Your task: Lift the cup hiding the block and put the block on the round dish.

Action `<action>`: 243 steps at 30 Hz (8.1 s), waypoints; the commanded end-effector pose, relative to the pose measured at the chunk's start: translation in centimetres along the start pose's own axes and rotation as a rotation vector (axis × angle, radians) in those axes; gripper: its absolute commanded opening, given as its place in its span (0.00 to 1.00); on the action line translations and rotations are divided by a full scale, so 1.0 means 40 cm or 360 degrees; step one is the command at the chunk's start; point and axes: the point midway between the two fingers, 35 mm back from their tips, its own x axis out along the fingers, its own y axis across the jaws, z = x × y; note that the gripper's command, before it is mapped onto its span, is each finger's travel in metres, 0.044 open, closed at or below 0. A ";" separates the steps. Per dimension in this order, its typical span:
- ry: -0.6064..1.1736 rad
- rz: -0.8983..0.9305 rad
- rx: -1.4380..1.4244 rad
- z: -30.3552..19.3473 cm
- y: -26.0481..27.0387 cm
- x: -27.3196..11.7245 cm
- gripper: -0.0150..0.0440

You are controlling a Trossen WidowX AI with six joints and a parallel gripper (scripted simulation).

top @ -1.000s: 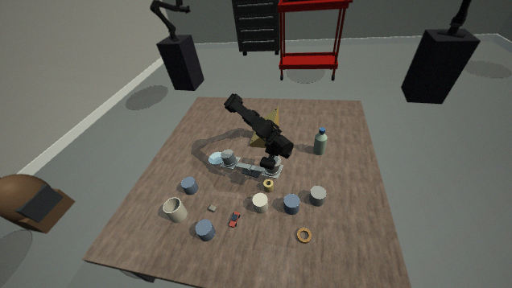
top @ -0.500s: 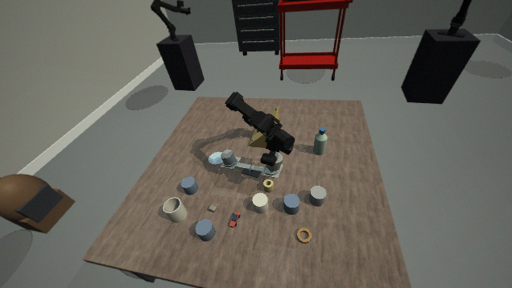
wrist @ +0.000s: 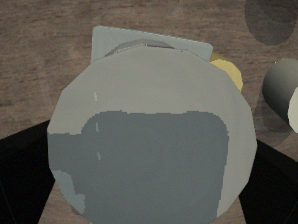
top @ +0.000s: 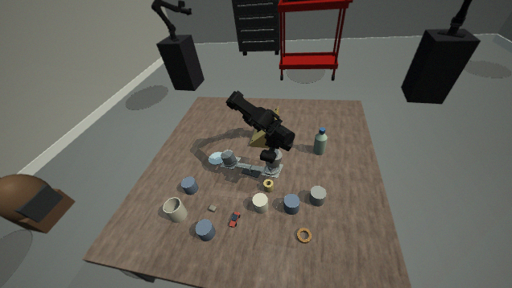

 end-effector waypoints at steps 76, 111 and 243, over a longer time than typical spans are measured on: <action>-0.0015 0.0010 0.0021 0.088 0.083 0.006 0.25; -0.0006 0.0038 0.0087 0.251 0.309 0.279 0.25; 0.0014 0.0032 0.1071 -0.036 0.002 -0.018 0.25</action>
